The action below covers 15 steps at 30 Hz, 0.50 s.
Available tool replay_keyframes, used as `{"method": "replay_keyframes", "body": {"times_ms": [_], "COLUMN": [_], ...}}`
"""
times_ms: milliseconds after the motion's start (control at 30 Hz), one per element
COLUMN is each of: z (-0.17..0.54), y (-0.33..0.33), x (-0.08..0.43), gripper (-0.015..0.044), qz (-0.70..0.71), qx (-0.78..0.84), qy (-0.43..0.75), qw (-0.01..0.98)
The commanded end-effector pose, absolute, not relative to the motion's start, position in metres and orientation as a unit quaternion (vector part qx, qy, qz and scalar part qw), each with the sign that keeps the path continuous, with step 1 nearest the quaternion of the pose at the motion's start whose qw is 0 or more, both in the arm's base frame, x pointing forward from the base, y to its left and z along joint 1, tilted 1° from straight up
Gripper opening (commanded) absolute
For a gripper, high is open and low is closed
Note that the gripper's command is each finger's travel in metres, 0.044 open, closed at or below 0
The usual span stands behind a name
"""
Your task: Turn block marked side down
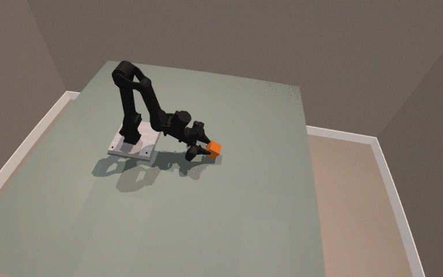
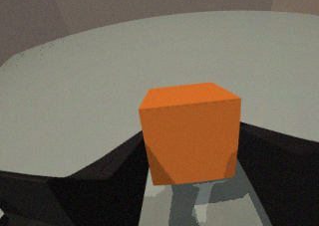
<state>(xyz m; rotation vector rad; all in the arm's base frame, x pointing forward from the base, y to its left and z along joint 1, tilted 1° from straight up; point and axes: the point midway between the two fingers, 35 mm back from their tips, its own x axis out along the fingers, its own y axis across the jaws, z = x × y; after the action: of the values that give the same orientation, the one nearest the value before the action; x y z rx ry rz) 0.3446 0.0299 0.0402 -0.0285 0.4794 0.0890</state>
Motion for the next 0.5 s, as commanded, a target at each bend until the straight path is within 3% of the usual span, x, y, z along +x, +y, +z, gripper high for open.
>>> {"method": "replay_keyframes", "body": {"times_ms": [0,133,467], "z": [0.0399,0.0399,0.0399], "y": [0.0306,0.0306,0.0306], "x": [0.3445,0.3445,0.3445], "gripper": [0.0000,0.0000,0.0263], "qz": [0.047,0.047,0.047], "qx": [-0.016,-0.016,-0.016], "qy": [0.236,0.236,0.236], "qw": [0.970,0.970,0.970]}}
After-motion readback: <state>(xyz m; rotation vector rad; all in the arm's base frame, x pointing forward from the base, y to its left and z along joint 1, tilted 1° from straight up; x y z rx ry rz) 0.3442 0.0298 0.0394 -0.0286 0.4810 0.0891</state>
